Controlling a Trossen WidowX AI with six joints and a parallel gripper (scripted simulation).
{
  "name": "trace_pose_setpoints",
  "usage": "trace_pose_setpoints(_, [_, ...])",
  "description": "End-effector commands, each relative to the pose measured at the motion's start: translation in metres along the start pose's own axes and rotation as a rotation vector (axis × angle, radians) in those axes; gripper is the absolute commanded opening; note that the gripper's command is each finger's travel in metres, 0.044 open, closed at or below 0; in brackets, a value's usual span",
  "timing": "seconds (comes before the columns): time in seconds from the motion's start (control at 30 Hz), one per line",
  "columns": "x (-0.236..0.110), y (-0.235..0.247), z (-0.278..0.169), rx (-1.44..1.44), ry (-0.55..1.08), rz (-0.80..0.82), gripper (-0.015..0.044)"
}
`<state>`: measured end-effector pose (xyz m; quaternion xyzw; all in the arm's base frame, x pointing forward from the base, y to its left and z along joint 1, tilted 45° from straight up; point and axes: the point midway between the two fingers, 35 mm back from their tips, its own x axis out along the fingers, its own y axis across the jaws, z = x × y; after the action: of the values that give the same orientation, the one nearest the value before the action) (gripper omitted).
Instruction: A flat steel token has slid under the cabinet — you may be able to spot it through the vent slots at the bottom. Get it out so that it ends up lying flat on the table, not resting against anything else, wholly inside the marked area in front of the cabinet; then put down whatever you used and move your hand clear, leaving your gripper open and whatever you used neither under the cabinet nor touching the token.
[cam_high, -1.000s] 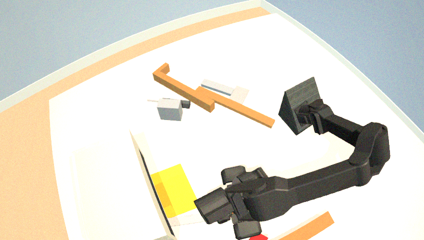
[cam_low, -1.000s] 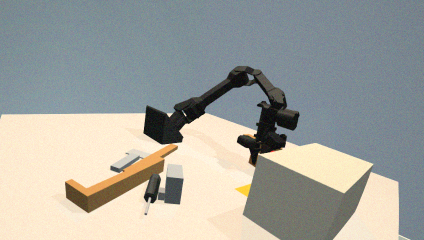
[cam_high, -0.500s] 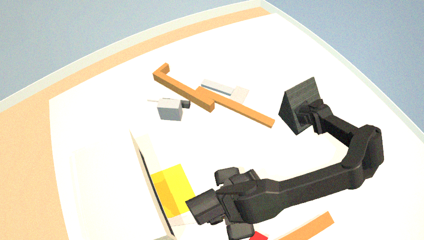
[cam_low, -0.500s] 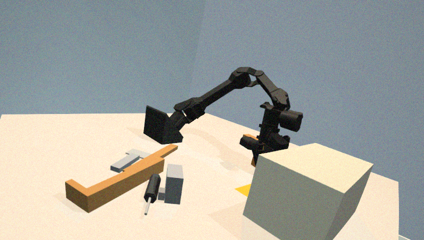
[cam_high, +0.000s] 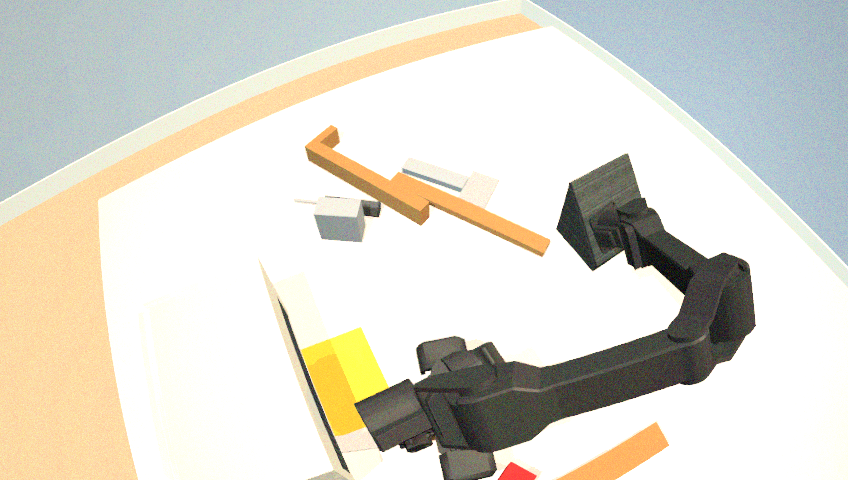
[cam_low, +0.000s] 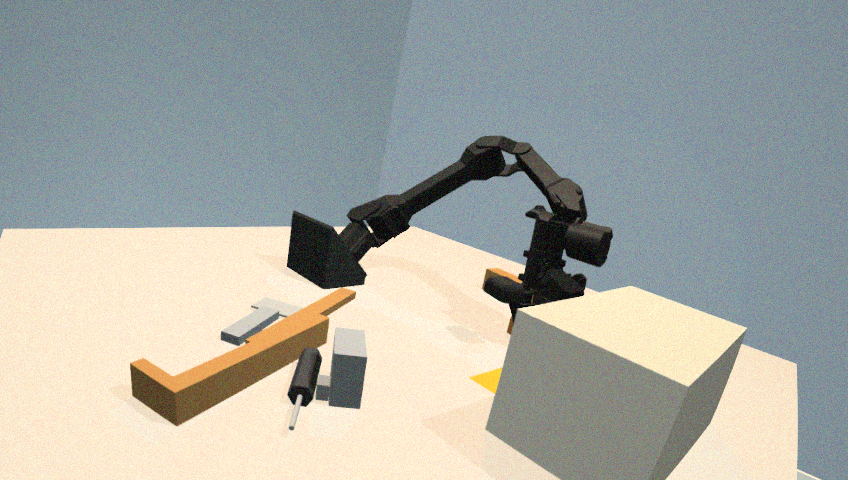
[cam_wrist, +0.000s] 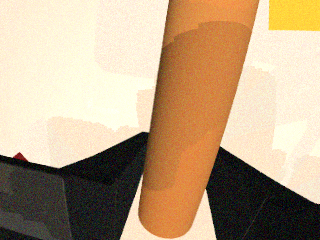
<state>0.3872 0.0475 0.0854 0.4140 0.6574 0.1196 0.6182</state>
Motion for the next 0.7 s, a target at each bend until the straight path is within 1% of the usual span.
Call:
trace_pose_setpoints(0.0, [0.000,0.000,0.004,-0.003,-0.001,0.001,0.0000])
trace_pose_setpoints(0.47, [0.000,-0.001,0.016,-0.004,-0.001,0.001,0.0000])
trace_pose_setpoints(0.67, [0.001,-0.011,0.018,-0.004,-0.001,0.001,0.0000])
